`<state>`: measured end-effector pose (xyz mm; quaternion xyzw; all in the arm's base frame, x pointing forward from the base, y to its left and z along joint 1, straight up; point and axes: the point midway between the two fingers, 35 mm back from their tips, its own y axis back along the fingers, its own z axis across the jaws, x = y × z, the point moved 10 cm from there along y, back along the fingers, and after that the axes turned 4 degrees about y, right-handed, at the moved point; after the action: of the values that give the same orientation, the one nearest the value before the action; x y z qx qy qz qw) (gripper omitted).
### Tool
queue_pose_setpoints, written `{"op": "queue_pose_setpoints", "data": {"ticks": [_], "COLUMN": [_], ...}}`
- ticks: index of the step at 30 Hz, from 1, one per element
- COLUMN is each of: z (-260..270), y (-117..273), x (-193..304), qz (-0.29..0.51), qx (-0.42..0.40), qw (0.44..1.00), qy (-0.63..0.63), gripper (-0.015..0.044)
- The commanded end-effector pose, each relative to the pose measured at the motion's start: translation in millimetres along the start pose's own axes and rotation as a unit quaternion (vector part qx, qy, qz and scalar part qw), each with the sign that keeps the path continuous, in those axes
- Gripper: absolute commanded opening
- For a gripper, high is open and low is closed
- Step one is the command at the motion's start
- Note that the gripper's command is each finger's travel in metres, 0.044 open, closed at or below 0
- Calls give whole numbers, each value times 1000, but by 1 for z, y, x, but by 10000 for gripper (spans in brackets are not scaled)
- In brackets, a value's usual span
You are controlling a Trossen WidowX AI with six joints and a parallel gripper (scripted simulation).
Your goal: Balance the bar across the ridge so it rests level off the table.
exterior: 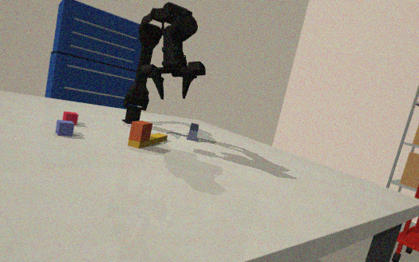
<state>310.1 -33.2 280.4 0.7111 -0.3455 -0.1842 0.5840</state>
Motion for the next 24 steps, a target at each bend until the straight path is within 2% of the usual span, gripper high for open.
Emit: {"op": "queue_pose_setpoints", "data": {"ticks": [1, 8, 14, 24], "z": [4, 13, 15, 27], "y": [-5, -12, -16, -74], "x": [9, 24, 26, 21], "qz": [-16, -54, -58, -58], "qx": [-38, -111, -118, -118], "qw": [999, 992, 991, 991], "qy": [-2, -6, -7, -7], "gripper": [315, 315, 315, 315]}}
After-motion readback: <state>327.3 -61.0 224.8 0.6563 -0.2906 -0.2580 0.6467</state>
